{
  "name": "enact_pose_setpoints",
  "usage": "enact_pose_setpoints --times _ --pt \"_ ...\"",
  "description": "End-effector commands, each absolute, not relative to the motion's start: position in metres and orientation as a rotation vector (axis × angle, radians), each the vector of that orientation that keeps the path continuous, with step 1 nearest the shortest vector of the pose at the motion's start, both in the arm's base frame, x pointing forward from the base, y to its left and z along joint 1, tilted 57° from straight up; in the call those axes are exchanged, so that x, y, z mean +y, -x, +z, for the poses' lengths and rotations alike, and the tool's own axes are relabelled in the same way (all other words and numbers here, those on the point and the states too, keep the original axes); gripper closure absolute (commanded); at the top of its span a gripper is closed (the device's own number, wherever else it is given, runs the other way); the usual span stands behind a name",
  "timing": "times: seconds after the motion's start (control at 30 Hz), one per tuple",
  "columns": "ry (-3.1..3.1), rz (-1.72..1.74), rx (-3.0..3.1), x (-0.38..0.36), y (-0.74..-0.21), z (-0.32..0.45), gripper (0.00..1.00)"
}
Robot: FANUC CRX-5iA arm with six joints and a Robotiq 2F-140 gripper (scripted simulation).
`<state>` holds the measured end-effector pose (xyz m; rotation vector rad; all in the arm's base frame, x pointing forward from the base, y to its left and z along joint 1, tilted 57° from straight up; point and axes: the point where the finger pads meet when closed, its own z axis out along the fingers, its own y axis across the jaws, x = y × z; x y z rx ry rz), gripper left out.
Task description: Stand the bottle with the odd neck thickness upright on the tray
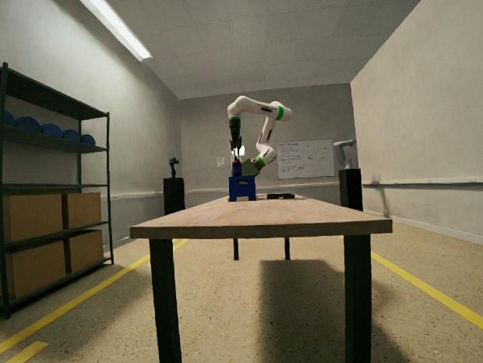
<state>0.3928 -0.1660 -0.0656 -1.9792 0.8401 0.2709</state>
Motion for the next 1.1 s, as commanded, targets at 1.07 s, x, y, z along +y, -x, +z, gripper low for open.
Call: enact_pose_setpoints --times 1.07 --pt "1.980 0.270 0.841 -0.146 -0.393 -0.034 0.90"
